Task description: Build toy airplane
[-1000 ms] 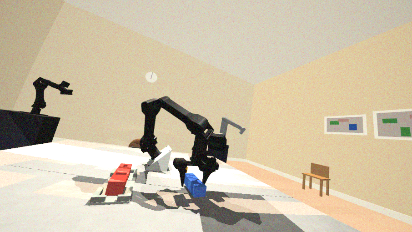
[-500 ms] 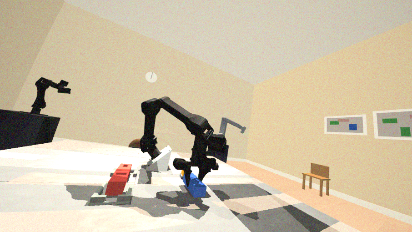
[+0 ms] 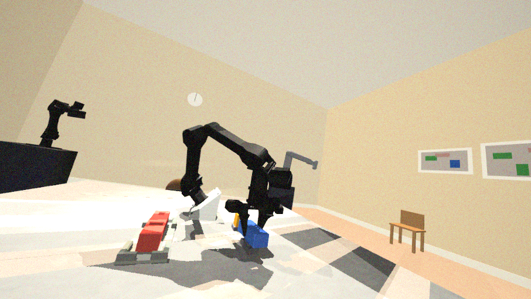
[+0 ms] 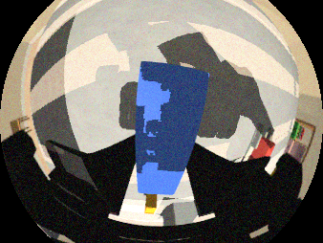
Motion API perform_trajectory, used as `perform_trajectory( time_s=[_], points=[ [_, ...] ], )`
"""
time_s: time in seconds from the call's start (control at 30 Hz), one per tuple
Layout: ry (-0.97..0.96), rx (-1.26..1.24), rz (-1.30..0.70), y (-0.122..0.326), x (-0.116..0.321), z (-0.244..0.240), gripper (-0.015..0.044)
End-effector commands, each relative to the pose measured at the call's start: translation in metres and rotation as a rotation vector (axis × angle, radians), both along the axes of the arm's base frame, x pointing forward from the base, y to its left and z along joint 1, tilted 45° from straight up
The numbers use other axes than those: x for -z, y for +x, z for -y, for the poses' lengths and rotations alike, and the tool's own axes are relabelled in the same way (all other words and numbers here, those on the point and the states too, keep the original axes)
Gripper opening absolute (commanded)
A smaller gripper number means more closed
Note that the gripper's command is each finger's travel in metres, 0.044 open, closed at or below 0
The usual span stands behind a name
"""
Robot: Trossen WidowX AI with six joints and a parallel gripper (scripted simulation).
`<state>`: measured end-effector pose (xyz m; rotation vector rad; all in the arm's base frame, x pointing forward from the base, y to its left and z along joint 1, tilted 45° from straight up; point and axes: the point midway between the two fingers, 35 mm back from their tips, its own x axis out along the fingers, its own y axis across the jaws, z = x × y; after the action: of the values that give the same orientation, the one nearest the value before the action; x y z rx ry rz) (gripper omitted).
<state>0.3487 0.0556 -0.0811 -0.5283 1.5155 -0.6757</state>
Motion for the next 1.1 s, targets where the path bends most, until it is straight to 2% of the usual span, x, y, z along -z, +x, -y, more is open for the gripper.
perform_trajectory(
  time_s=[0.0,1.07],
  points=[
    [0.011,-0.005,0.016,0.005,-0.009,-0.012,0.0000],
    [-0.004,0.029,-0.038,0.009,-0.081,-0.075,0.0000]
  ],
)
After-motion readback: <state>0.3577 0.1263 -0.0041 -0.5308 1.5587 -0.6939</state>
